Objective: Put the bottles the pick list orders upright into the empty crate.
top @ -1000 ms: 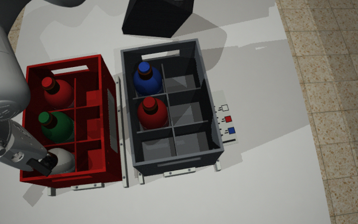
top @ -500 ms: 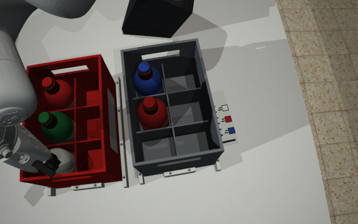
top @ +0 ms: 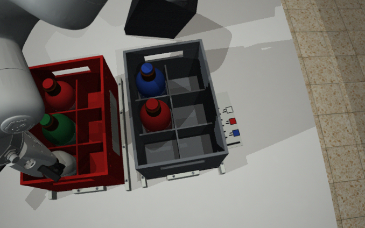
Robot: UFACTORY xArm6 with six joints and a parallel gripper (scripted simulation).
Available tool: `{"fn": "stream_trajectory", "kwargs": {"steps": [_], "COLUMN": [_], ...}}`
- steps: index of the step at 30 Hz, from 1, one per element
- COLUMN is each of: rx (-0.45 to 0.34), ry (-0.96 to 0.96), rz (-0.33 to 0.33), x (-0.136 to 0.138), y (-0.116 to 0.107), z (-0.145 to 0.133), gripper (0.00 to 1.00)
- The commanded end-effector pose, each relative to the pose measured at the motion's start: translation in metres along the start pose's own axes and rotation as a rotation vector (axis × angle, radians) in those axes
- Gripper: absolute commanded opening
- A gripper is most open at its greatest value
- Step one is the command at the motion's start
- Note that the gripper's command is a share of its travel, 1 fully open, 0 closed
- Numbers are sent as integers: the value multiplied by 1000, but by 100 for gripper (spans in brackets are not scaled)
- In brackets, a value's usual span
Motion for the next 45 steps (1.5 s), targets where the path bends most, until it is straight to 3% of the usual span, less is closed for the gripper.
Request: {"fn": "stream_trajectory", "kwargs": {"steps": [1, 11, 12, 45], "rx": [4, 4, 4, 4], "ry": [-1, -1, -1, -1], "rz": [0, 0, 0, 0], "x": [0, 0, 0, 0], "y": [0, 0, -4, -4], "z": [1, 1, 1, 1], "gripper": [65, 65, 0, 0]}}
Point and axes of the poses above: the point where the finger pads meet when closed, its own y axis out along the fingers, its own x axis across the jaws, z = x × y, the point moved 7 cm from there along -y, back along the fingers, and after that the axes turned 3 degrees about y, right-handed, at the moved point
